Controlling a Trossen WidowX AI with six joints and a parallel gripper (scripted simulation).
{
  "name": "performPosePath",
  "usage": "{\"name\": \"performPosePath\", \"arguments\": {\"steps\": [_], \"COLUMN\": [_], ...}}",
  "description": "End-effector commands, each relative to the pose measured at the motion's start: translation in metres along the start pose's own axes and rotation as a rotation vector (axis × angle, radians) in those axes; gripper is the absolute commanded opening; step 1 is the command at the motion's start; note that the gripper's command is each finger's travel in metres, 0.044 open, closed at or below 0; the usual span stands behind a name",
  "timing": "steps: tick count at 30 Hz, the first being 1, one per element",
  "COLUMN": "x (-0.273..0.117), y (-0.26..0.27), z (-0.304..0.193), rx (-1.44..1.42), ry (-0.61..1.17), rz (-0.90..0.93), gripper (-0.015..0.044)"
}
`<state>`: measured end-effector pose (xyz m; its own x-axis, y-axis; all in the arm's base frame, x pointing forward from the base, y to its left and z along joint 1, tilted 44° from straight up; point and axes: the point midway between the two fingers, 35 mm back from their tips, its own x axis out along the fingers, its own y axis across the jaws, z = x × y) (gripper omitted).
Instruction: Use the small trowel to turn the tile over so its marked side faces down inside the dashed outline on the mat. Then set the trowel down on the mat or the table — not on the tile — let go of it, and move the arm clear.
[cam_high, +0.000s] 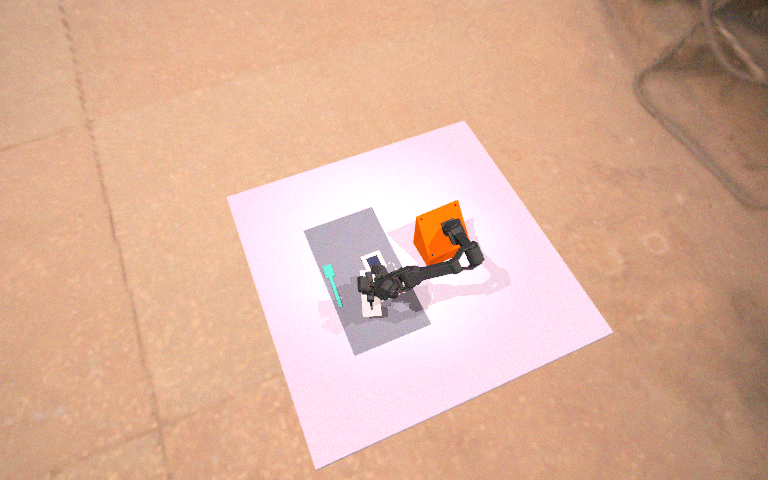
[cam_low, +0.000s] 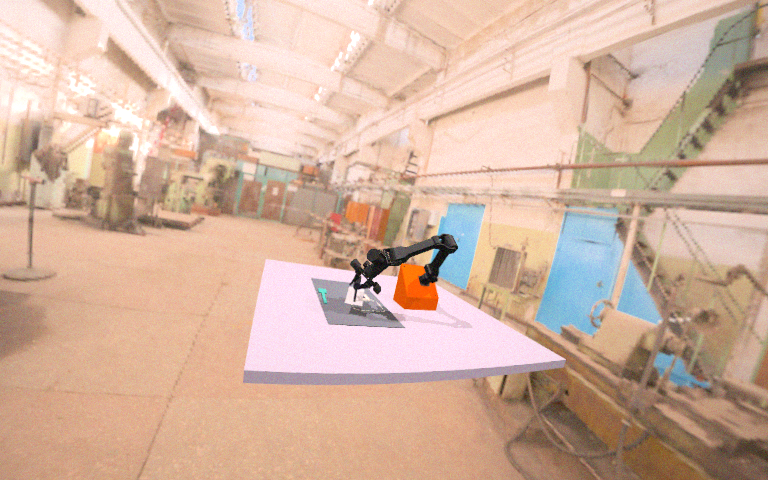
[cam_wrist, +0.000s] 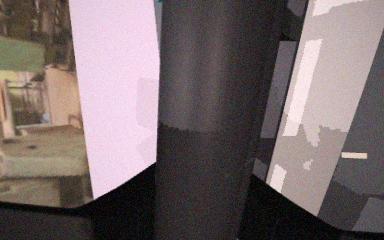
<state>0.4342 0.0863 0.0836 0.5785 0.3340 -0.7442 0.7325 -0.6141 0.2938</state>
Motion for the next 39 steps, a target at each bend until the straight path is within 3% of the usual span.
{"name": "performPosePath", "arguments": {"steps": [1,20,39], "x": [0.013,0.042,0.041], "y": [0.011,0.031,0.009], "z": [0.032,0.165,0.287], "rx": [-0.028,-0.137,-0.240], "ry": [-0.008,0.035,0.126], "rz": [-0.011,-0.044,0.003], "gripper": [0.0000,0.0000,0.0000]}}
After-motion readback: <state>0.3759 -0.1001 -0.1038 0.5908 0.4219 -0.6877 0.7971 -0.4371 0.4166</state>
